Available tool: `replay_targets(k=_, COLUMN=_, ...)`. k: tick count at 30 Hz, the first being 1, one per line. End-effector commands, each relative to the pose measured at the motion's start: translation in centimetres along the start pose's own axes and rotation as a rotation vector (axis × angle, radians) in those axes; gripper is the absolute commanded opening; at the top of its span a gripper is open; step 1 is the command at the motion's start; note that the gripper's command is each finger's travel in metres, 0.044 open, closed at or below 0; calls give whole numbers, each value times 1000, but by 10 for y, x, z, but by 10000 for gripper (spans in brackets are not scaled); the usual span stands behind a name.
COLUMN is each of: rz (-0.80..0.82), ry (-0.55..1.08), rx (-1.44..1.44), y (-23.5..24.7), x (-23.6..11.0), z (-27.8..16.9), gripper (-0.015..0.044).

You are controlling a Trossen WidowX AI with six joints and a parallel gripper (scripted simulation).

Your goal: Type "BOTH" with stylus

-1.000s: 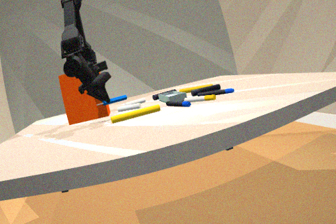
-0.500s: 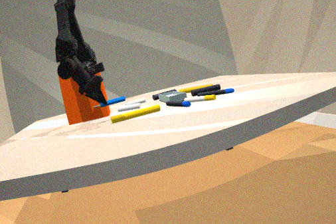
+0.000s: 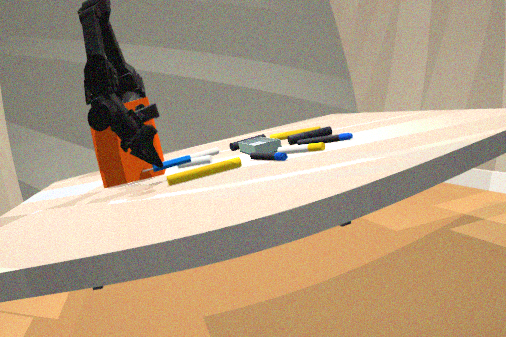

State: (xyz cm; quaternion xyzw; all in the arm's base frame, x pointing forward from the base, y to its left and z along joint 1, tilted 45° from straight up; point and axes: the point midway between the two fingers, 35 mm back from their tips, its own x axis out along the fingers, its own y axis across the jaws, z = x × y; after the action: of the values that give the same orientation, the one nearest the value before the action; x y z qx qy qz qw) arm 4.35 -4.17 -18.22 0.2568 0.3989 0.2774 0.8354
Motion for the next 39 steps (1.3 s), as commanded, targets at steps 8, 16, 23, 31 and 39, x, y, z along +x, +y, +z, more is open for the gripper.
replay_targets(k=8, rz=5, ry=2, rx=-1, y=2, x=17, z=-9, gripper=0)
replay_targets(k=16, rz=5, ry=2, rx=-1, y=2, x=21, z=-11, gripper=0)
replay_targets(k=23, rz=2, ry=-1, rx=5, y=2, x=20, z=-10, gripper=150)
replay_targets(k=31, rz=2, ry=0, rx=4, y=1, x=11, z=-6, gripper=150)
replay_targets(k=39, rz=4, ry=2, rx=-2, y=1, x=-31, z=19, gripper=150)
